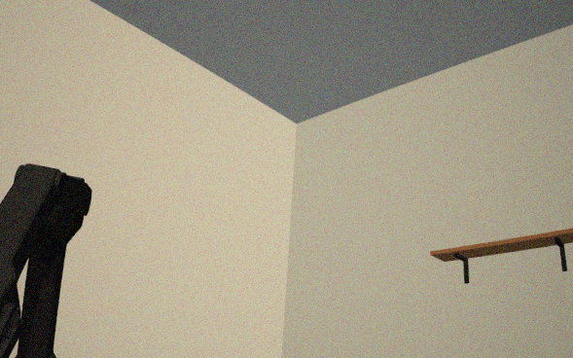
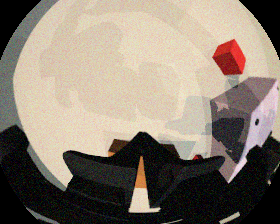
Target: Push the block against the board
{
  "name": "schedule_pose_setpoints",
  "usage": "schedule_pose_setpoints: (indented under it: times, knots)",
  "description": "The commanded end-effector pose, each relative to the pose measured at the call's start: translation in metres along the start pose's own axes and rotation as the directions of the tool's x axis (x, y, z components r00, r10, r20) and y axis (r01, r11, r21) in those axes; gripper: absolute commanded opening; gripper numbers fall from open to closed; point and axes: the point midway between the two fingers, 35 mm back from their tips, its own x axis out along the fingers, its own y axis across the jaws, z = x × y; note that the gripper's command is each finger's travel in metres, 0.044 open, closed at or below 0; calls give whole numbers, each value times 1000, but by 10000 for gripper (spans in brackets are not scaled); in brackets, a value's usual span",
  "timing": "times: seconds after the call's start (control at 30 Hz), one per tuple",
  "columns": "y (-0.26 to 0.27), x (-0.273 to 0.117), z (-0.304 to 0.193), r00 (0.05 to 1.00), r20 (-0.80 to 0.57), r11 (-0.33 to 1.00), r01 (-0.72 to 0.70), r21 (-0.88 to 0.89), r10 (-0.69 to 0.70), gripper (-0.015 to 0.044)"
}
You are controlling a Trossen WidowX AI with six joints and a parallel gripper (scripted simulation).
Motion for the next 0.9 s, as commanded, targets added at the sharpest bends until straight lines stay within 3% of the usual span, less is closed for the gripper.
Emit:
schedule_pose_setpoints:
  times: [0.0, 0.87]
  knots:
    - [-7, 19, 0, 1000, 1, 1000, 24, 6, -24, 0]
    - [-4, 19, -21, 1000, 0, 1000, 25, 6, -25, 0]
